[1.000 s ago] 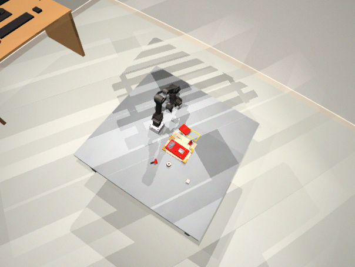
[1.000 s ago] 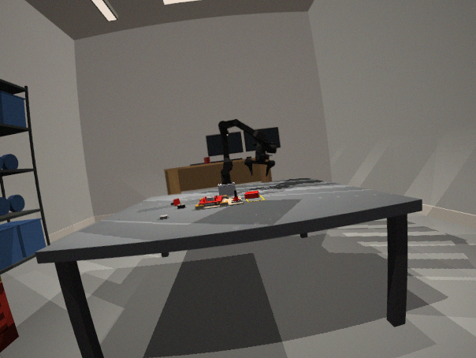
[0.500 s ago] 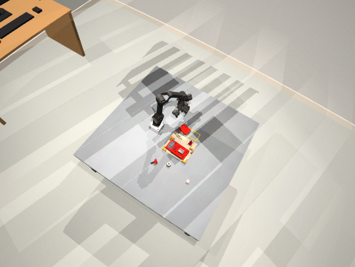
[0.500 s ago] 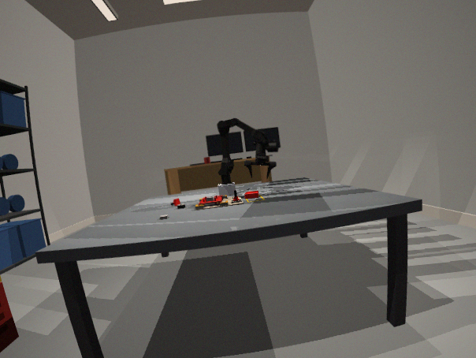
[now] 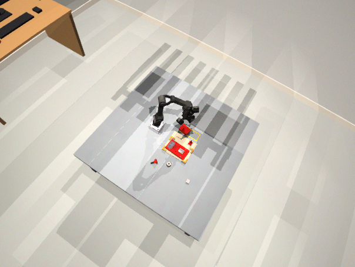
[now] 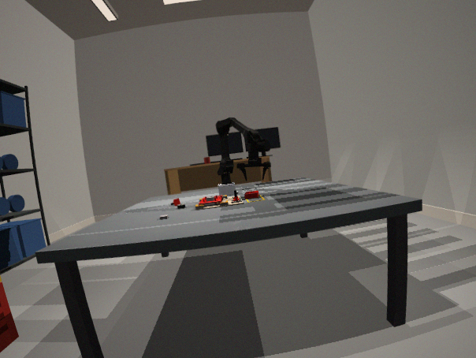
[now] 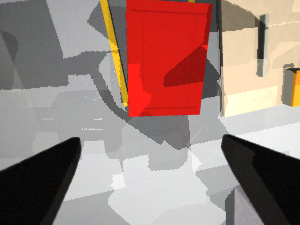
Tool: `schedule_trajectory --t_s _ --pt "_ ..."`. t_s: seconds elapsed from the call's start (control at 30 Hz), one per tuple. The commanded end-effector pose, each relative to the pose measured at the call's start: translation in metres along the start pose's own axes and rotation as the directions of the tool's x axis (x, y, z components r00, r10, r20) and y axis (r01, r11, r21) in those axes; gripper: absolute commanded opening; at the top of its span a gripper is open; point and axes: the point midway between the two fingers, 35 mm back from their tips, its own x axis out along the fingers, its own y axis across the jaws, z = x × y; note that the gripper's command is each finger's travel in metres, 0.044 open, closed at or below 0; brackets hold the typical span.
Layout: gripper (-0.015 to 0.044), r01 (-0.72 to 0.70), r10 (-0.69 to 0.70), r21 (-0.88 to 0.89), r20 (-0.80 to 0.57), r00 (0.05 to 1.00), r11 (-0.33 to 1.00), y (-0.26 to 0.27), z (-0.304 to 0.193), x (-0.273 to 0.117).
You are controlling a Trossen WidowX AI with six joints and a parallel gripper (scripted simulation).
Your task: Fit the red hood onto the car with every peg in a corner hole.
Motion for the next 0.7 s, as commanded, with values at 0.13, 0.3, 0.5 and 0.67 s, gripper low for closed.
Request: schedule_trajectory --t_s 0.13,0.3,0.5,0.67 --pt "0.044 -0.067 0.067 0.009 -0.024 0.997 0.998 -0.024 0.043 0.005" --pt "0.044 -0.072 0.073 0.01 -0.024 0.997 0.997 -0.026 0.046 0.005" --pt "0.044 -0.072 0.073 0.01 -0.024 0.997 0.997 -0.026 0.047 0.008" --pt "0.044 -0.072 0.073 0.01 -0.024 0.997 0.997 -0.026 0.047 0.011"
